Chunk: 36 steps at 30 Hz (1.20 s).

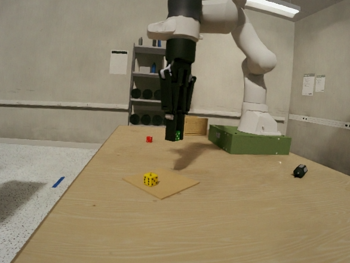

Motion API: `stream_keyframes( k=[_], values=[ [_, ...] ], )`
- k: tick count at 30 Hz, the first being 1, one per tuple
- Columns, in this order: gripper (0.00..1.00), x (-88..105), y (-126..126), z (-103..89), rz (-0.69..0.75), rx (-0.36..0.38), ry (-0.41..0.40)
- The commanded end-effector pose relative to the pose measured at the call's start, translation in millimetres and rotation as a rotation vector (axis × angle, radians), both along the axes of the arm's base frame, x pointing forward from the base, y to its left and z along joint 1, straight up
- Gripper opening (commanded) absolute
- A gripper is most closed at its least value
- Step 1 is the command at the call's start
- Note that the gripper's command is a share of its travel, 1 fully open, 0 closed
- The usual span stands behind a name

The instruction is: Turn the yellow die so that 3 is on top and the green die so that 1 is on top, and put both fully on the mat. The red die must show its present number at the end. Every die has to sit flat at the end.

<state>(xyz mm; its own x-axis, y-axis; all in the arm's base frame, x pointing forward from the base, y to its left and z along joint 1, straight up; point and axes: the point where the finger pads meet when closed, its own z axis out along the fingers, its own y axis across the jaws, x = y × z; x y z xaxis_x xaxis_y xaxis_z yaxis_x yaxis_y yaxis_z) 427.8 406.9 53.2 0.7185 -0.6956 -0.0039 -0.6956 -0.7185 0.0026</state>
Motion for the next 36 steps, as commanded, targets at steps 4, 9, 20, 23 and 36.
stream_keyframes(
  k=[4, 9, 20, 23, 36],
  values=[
    [0.21, 0.8, 2, -5.9, -0.04, 0.003, -0.002],
    [0.21, 0.8, 2, -23.3, -0.04, 0.003, -0.002],
    [0.21, 0.8, 2, -66.4, -0.04, 0.003, -0.002],
    [0.21, 0.8, 2, -78.4, -0.04, 0.003, -0.002],
    [0.21, 0.8, 3, -94.2, -0.04, 0.003, -0.002]
  ],
)
